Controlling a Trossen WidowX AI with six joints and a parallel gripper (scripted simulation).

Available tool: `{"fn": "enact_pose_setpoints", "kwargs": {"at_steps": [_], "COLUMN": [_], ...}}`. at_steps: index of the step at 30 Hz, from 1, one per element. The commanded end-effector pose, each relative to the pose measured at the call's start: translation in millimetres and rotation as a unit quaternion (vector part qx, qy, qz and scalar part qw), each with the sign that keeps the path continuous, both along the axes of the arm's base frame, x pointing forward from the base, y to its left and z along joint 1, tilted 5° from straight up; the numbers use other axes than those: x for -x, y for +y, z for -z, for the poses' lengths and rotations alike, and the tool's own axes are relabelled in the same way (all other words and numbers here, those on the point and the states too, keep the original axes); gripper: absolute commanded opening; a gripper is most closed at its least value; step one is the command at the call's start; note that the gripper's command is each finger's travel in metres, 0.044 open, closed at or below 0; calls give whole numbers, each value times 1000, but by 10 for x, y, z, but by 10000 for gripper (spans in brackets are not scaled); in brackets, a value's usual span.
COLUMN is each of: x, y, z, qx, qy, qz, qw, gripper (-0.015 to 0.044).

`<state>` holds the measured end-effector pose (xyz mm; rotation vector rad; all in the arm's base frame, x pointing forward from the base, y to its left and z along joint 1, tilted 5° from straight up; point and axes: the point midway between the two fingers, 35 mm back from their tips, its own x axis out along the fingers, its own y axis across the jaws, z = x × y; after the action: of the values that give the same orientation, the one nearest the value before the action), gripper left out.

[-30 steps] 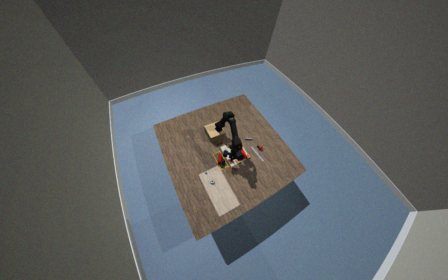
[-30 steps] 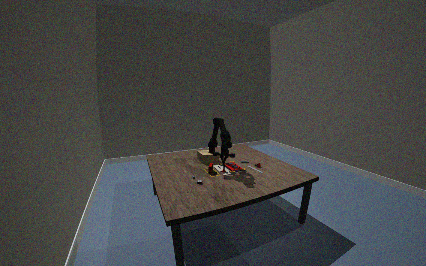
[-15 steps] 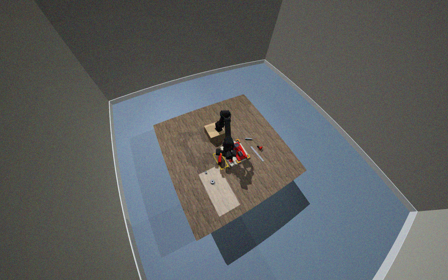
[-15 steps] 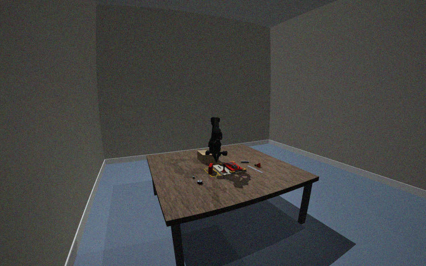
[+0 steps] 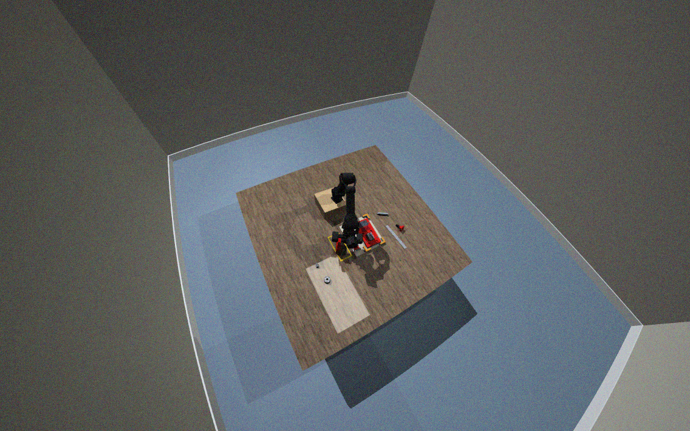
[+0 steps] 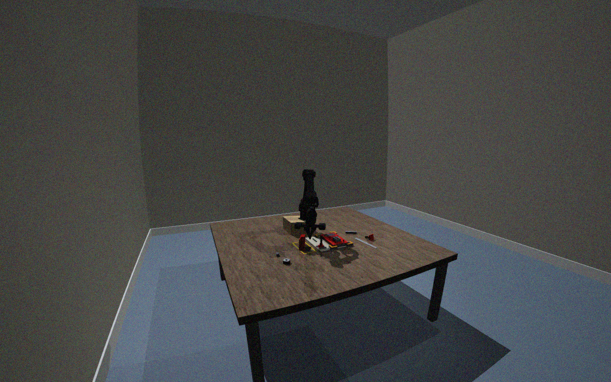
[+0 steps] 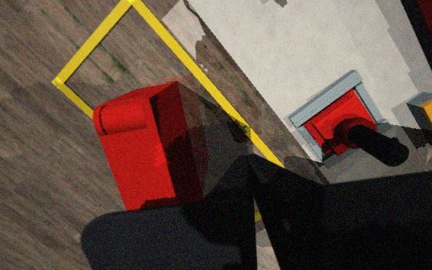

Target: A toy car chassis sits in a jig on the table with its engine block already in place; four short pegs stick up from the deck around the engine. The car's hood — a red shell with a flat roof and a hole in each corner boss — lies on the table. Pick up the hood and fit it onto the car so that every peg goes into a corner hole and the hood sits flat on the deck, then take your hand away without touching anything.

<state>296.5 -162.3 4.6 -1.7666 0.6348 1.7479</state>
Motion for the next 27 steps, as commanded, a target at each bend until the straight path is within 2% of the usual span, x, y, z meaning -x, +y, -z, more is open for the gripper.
{"fn": "enact_pose_setpoints", "kwargs": {"at_steps": [1, 27], "x": [12, 147], "y": [12, -159], "z": [34, 49], "qx": [-3, 0], "qy": [1, 2], "qz": [0, 1], "qw": [1000, 1000], "gripper": [0, 0]}}
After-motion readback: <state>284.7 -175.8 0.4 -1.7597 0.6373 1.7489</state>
